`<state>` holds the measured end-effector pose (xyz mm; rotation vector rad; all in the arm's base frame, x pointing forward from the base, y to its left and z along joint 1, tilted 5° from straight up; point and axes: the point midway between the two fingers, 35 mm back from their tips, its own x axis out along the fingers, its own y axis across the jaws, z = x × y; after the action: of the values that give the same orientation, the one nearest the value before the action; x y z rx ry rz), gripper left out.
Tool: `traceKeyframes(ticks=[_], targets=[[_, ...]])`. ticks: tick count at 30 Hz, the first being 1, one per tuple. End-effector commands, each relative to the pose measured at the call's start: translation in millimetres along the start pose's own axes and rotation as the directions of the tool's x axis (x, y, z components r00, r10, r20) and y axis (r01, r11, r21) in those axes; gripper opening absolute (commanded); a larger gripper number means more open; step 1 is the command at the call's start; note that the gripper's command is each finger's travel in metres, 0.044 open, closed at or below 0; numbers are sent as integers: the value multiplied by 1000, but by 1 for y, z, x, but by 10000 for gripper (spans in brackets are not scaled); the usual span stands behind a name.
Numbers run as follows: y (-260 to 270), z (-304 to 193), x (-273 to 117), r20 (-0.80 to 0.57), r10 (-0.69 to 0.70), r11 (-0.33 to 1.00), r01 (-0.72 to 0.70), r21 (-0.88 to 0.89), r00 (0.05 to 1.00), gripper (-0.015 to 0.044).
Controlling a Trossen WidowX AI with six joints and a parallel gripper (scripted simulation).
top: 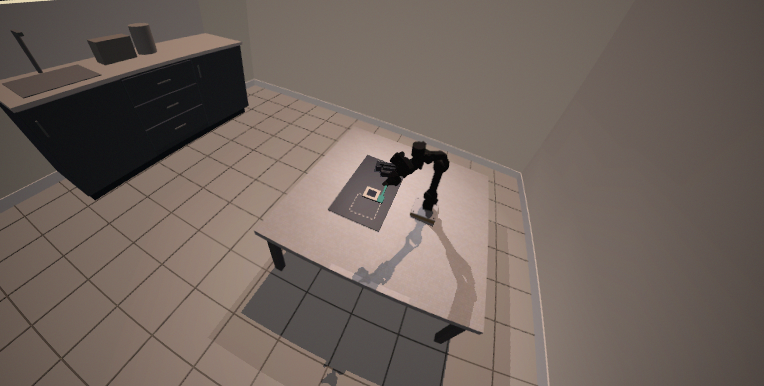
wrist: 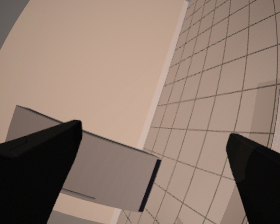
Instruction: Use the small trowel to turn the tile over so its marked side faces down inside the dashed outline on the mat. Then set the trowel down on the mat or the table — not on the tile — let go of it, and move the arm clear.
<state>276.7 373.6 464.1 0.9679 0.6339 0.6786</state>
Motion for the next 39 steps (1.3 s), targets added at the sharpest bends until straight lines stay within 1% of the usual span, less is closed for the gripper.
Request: traceKeyframes(ticks=[1, 11, 12, 19, 26, 33, 39], targets=[[-1, 1, 0, 2, -4, 1000, 4, 2, 1000, 374], [-78, 60, 6, 100, -203, 970, 186, 154, 974, 111], [-86, 67, 5, 110, -224, 964, 203, 173, 968, 100], [-144, 108, -5, 167, -368, 900, 305, 312, 915, 100], [-201, 145, -27, 210, -501, 814, 374, 444, 840, 100], [-255, 175, -59, 234, -621, 709, 409, 575, 748, 100], [-298, 195, -91, 236, -712, 606, 408, 683, 661, 100]])
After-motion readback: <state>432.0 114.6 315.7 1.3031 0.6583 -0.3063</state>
